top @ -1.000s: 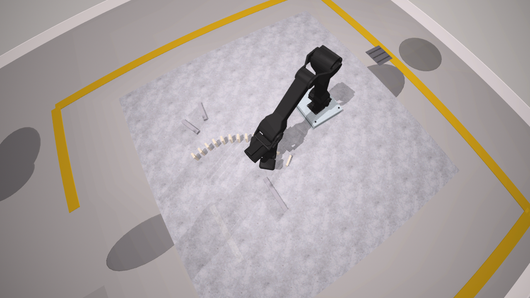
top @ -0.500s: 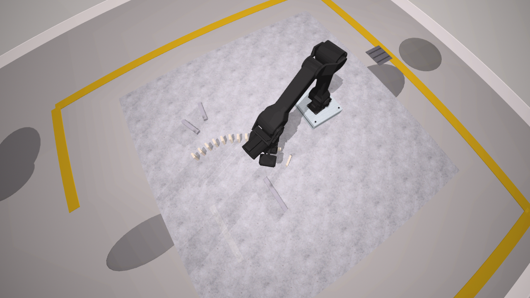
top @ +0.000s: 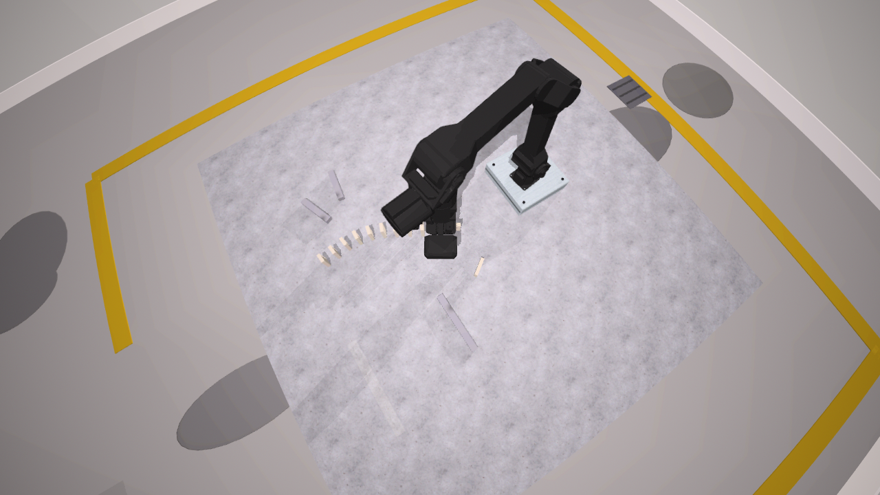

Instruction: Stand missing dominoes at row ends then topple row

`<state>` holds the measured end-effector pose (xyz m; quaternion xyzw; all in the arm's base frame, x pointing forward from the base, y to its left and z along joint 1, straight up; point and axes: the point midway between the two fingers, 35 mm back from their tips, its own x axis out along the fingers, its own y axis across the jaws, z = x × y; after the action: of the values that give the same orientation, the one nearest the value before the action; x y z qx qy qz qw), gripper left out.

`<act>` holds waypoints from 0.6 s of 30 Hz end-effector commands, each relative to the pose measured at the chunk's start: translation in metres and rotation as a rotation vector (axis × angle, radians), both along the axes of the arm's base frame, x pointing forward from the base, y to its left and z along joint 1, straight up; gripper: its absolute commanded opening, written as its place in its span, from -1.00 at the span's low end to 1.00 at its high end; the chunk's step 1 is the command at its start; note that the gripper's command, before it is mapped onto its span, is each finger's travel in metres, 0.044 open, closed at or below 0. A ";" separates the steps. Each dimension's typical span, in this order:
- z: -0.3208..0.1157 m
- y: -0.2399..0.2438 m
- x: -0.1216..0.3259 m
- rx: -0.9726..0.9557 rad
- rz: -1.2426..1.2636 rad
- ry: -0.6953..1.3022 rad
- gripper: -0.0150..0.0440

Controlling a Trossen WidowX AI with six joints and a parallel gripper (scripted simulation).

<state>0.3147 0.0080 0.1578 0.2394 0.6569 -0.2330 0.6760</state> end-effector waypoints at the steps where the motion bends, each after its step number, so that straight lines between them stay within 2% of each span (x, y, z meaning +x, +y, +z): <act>1: 0.001 -0.042 0.003 -0.010 0.183 0.000 -0.41; 9: 0.002 -0.133 -0.012 -0.032 0.681 0.006 -0.41; 18: 0.002 -0.196 -0.039 -0.043 1.046 0.016 -0.41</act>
<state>0.2986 -0.1294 0.1602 -0.0196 0.6959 0.0088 0.7178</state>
